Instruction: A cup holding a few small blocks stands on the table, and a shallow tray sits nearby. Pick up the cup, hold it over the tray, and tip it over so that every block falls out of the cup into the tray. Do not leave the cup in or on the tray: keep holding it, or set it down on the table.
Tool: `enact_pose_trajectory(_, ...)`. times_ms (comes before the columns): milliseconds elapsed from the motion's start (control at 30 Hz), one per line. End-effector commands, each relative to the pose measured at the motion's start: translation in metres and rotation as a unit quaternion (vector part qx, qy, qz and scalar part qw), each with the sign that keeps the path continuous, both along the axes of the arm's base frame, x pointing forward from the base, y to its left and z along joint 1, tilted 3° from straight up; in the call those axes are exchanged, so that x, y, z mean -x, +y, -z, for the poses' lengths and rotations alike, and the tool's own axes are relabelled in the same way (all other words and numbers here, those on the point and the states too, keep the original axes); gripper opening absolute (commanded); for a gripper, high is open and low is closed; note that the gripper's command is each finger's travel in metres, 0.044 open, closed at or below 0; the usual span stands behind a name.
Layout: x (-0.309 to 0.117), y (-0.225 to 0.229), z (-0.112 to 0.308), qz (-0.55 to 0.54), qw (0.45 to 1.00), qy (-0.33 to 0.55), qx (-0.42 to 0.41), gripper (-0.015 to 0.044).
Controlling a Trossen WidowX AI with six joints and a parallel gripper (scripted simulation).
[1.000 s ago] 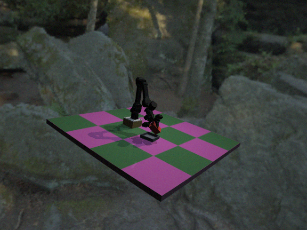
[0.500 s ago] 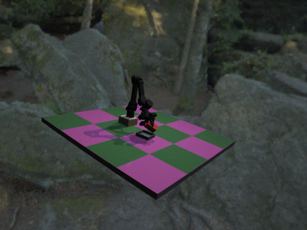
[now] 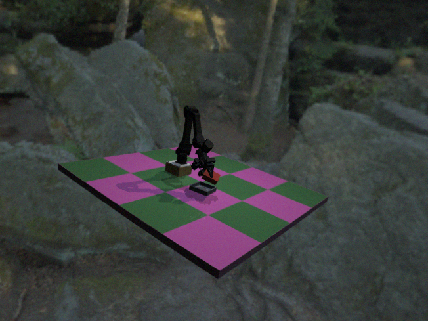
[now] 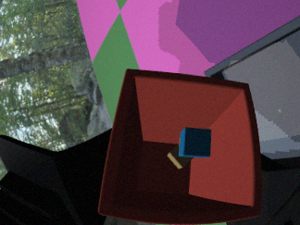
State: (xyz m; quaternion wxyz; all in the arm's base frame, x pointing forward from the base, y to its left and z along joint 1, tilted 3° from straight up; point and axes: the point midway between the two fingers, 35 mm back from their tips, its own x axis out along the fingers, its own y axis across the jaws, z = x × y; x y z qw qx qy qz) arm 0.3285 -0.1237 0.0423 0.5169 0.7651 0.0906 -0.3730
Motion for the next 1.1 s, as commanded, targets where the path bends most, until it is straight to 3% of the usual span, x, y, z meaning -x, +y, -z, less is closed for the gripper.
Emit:
enact_pose_trajectory(0,-0.0011,-0.0002,0.0001,0.026,0.999,-0.011,-0.028,0.0000)
enact_pose_trajectory(1067,-0.0045,-0.0008,0.0045,0.252,0.925,-0.095,-0.268,0.0000)
